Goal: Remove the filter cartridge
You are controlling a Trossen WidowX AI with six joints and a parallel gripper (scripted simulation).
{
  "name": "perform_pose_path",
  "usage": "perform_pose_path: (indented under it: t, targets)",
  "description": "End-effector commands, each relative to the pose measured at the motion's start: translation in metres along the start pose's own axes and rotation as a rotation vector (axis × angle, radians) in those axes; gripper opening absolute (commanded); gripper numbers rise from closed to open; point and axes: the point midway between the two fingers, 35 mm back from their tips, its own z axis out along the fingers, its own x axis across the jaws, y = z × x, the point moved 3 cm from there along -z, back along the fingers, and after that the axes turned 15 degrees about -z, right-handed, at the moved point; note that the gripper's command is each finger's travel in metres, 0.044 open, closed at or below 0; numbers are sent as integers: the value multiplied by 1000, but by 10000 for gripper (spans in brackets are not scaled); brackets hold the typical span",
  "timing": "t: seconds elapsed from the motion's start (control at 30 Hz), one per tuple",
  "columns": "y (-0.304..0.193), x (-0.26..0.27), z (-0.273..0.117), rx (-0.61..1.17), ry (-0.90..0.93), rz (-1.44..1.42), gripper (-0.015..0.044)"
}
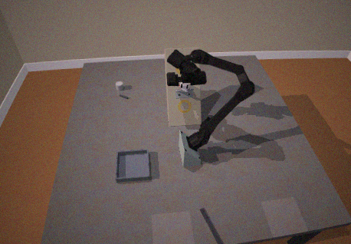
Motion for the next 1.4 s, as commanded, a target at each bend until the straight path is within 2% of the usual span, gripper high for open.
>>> perform_pose_path:
  t: [0.0, 0.47, 0.5, 0.93, 1.17, 1.37]
  targets:
    - [0, 0, 5, -4, -3, -2, 305]
    - [0, -2, 27, -5, -7, -1, 305]
    - [0, -1, 24, -1, -3, 1, 278]
    - [0, -1, 24, -1, -3, 1, 192]
    - [6, -3, 21, -1, -3, 1, 8]
    - [21, -7, 14, -2, -5, -1, 0]
